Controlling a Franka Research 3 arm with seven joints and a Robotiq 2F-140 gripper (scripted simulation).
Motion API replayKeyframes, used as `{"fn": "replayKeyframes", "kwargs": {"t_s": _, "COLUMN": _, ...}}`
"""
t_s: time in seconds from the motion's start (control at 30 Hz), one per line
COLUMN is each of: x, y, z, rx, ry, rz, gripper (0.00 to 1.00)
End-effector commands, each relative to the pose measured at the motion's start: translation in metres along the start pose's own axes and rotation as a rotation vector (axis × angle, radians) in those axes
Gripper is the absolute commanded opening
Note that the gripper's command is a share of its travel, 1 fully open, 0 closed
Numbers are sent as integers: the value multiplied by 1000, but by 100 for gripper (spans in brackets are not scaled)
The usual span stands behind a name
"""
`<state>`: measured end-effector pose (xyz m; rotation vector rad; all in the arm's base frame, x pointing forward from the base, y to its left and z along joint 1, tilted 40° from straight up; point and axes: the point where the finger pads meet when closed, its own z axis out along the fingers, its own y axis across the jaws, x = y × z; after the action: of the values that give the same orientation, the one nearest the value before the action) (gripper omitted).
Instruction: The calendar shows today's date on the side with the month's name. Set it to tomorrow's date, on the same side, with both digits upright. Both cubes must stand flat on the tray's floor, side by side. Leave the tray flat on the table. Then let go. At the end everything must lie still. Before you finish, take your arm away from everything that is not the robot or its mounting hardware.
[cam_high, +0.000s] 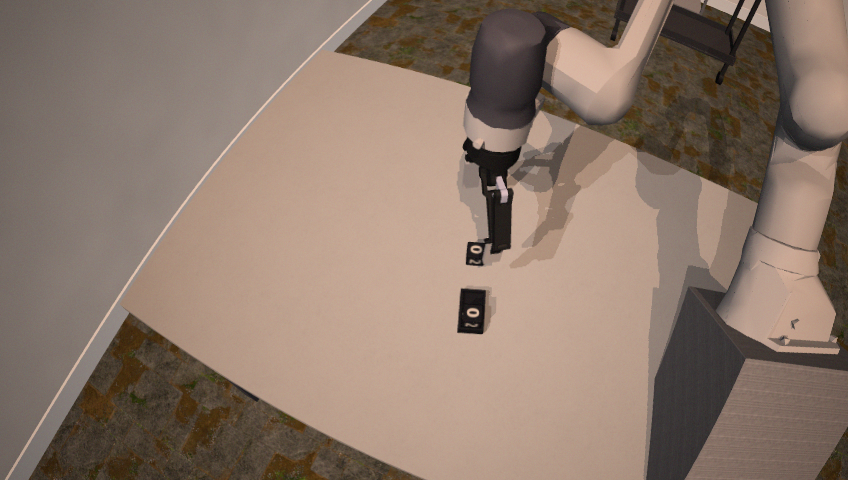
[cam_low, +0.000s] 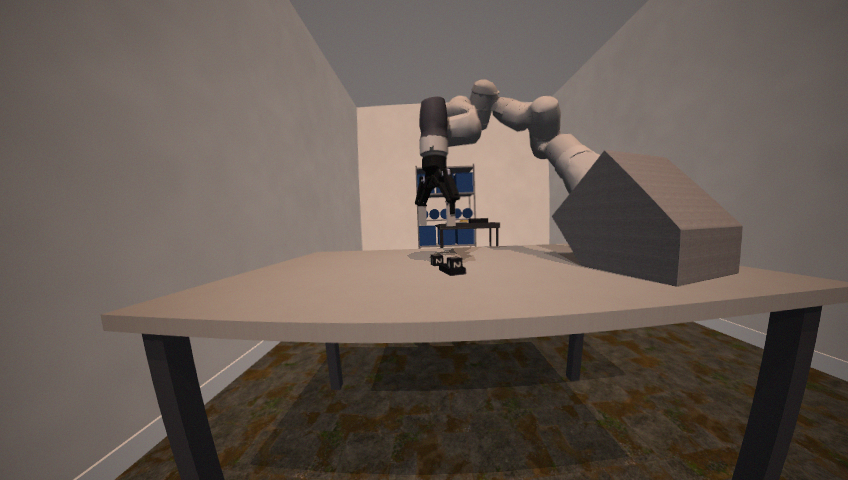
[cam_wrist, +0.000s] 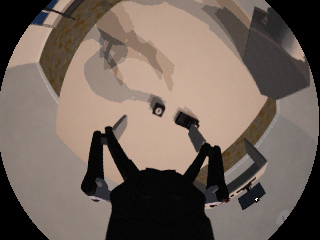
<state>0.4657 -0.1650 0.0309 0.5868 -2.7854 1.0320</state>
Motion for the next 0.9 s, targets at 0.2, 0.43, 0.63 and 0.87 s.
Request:
{"fn": "replayKeyframes", "kwargs": {"t_s": 0.2, "x": 2, "y": 0, "z": 2, "rx": -9, "ry": 8, "rz": -237, "gripper": 100}}
{"fn": "replayKeyframes", "kwargs": {"t_s": 0.43, "x": 2, "y": 0, "z": 2, "rx": -10, "ry": 8, "rz": -372, "gripper": 100}}
{"fn": "replayKeyframes", "kwargs": {"t_s": 0.63, "x": 2, "y": 0, "z": 2, "rx": -11, "ry": 8, "rz": -467, "gripper": 100}}
{"fn": "replayKeyframes", "kwargs": {"t_s": 0.87, "x": 2, "y": 1, "z": 3, "rx": -12, "ry": 8, "rz": -573, "gripper": 100}}
